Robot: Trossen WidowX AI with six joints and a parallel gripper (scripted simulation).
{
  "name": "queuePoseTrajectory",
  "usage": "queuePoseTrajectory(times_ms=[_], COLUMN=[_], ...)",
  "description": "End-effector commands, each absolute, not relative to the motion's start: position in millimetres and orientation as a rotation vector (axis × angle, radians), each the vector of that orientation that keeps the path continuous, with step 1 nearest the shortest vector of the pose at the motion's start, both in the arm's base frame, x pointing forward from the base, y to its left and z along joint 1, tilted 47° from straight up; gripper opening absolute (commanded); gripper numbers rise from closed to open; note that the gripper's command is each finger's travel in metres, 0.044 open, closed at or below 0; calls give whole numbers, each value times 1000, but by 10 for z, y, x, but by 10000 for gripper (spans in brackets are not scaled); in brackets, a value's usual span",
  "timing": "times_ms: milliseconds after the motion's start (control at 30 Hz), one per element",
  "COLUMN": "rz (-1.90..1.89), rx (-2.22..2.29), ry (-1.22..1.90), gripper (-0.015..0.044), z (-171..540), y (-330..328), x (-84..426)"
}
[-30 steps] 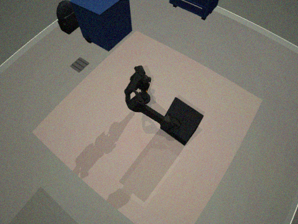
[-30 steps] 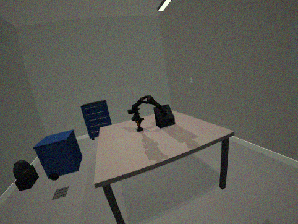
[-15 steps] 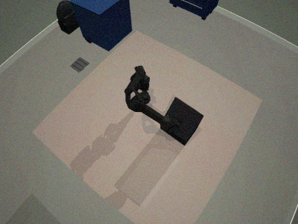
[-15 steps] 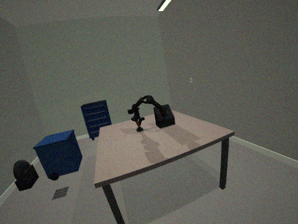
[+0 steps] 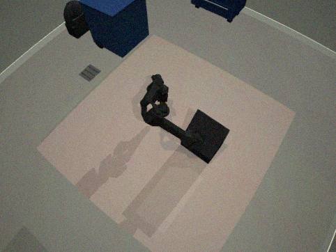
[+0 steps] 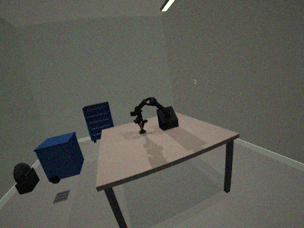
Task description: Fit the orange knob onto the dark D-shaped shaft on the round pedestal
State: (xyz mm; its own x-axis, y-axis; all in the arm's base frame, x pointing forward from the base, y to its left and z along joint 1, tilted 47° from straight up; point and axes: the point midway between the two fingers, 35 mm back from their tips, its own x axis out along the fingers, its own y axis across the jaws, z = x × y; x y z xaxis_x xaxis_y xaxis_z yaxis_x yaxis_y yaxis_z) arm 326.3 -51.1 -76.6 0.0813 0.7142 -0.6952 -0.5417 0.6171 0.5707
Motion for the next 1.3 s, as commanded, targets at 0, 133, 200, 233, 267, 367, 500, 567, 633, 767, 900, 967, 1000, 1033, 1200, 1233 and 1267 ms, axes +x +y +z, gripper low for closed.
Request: queuePoseTrajectory(times_ms=[0,133,200,233,267,367,500,567,633,767,900,967,1000,1033,1200,1233,1267], rz=[944,944,944,945,945,946,946,946,946,946,948,948,948,948,948,948,948], rx=[185,185,185,183,183,183,183,183,183,183,176,176,176,176,176,176,176], ry=[1152,1152,1152,1151,1151,1151,1151,1151,1151,1150,1154,1154,1154,1154,1154,1154,1154], gripper=[0,0,0,0,0,0,0,0,0,0,0,0,0,26,158,184,210], z=[-775,-783,-789,-799,-805,-822,-849,-861,-874,-887,-879,-879,-879,-879,-879,-879,-879], y=[-504,-496,-488,-475,-466,-447,-421,-410,-398,-383,-394,-394,-394,-394,-394,-394,-394], x=[3267,3268,3269,3271,3271,3271,3272,3273,3275,3280,3272,3272,3272,3272,3272,3272,3272])
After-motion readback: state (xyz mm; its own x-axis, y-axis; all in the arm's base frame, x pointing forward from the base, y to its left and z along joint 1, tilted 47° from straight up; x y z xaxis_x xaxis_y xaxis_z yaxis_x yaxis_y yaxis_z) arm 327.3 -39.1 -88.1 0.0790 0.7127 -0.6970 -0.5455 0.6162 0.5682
